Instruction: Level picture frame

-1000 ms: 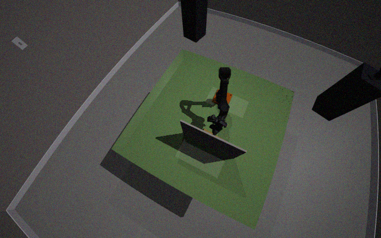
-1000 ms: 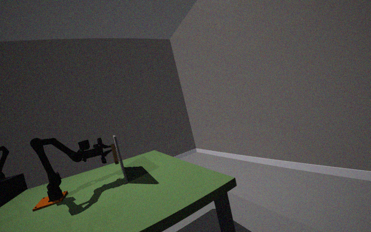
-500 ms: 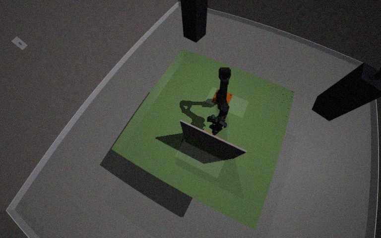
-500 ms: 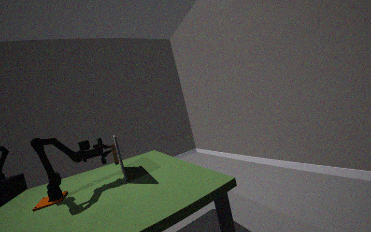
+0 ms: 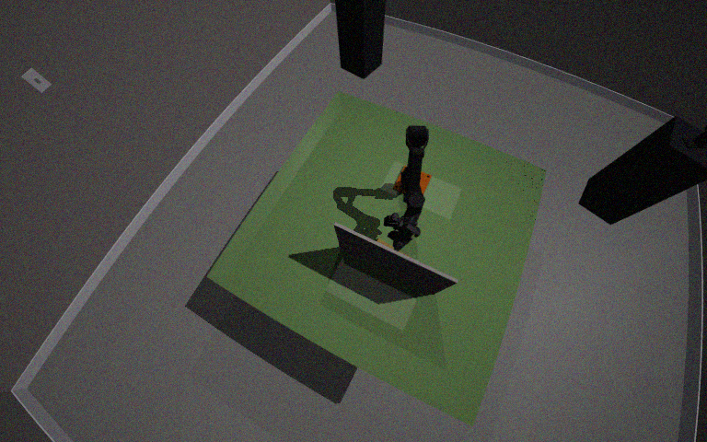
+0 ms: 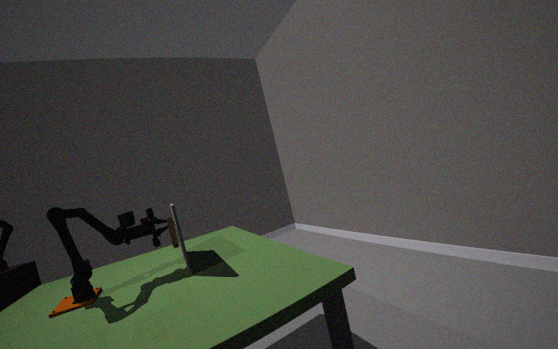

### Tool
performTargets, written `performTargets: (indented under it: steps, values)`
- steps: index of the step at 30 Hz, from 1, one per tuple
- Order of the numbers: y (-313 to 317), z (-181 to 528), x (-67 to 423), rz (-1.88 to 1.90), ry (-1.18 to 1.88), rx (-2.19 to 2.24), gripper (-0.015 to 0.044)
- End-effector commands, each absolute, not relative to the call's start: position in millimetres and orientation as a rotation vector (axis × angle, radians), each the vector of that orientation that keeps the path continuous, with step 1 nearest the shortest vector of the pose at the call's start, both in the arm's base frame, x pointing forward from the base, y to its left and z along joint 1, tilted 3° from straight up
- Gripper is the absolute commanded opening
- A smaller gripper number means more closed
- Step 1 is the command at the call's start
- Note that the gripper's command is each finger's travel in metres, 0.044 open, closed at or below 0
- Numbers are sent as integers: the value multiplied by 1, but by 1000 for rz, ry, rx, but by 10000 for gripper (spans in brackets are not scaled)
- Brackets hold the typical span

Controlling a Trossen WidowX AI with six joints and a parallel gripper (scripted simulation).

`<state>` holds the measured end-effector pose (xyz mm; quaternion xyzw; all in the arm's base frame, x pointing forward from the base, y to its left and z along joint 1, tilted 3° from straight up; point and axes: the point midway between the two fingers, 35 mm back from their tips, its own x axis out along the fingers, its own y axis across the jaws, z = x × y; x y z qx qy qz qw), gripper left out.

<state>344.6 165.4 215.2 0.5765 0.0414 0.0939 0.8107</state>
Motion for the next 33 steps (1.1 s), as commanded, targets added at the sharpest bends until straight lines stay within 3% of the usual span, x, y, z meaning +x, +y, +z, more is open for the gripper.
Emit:
performTargets:
  steps: [1,33]
  values:
    - [166,215,344,210,88,1239,0]
    - [164,213,345,203,93,1291,0]
